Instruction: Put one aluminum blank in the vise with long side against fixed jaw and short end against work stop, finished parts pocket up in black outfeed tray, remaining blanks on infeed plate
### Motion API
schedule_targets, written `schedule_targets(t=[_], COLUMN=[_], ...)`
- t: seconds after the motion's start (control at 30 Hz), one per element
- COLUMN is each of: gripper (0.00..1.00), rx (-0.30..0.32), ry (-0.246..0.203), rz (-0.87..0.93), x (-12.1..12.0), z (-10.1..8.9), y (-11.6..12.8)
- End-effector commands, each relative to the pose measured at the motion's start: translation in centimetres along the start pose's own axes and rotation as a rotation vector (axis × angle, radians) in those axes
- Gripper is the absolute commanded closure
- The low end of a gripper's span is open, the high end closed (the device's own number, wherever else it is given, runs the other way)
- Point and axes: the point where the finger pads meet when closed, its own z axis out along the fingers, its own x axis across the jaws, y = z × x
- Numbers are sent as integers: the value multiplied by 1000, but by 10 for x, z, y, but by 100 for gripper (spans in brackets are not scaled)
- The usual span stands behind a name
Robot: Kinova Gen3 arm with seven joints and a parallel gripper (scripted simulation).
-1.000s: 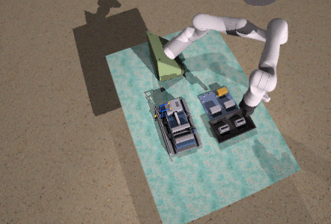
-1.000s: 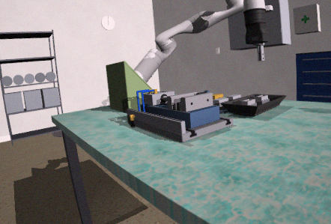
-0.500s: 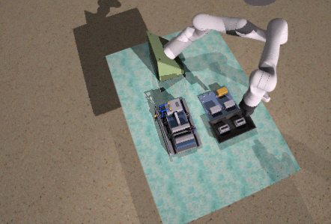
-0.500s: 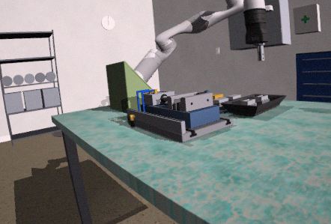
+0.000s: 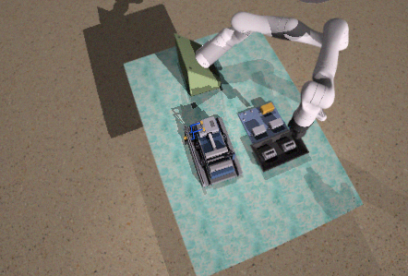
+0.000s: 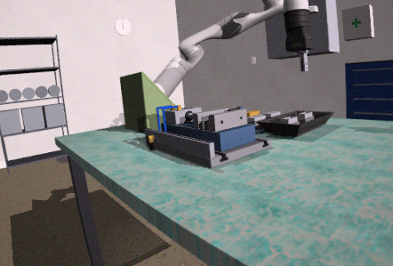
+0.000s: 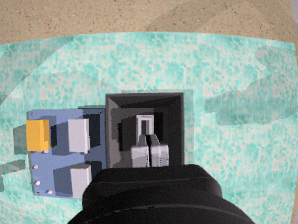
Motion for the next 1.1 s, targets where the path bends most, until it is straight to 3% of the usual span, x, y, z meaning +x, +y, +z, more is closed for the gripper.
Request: schedule_targets(t=[0.0,0.73,0.87,1.07], gripper=[100,100,100,100], rx=[-2,-3,-10,-7], ry=[2,3,8,11], rz=[11,15,17,16], x=[0,-6,-33,-97], z=[-4,-4,-6,-7], y=[1,2,4,2])
